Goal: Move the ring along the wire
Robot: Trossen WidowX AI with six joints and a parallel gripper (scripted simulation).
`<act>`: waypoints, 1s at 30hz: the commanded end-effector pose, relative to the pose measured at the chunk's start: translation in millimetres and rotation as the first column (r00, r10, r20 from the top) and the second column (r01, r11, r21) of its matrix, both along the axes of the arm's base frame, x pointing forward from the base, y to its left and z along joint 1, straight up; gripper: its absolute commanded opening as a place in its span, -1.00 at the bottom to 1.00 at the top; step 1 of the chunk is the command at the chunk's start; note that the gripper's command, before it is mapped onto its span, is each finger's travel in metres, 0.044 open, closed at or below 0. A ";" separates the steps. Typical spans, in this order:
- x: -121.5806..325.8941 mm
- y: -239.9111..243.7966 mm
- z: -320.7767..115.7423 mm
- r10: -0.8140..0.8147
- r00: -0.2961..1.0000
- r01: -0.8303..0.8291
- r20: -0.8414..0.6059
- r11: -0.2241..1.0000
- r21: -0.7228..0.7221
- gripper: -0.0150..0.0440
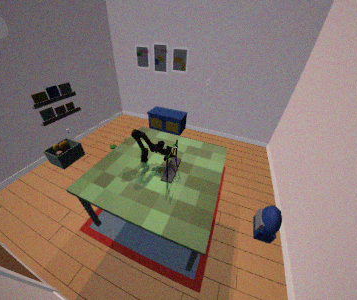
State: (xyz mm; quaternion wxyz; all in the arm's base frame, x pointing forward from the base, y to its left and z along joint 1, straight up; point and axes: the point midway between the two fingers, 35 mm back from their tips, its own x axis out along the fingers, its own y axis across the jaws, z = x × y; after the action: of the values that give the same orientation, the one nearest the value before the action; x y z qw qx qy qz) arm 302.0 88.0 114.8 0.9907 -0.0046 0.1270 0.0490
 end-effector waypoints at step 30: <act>-28.5 -1.5 10.2 -0.003 1.000 0.003 -0.003 1.000 0.003 0.05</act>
State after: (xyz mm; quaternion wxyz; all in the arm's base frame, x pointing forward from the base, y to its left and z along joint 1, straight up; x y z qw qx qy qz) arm 280.2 87.7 125.9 0.9908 -0.0045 0.1258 0.0494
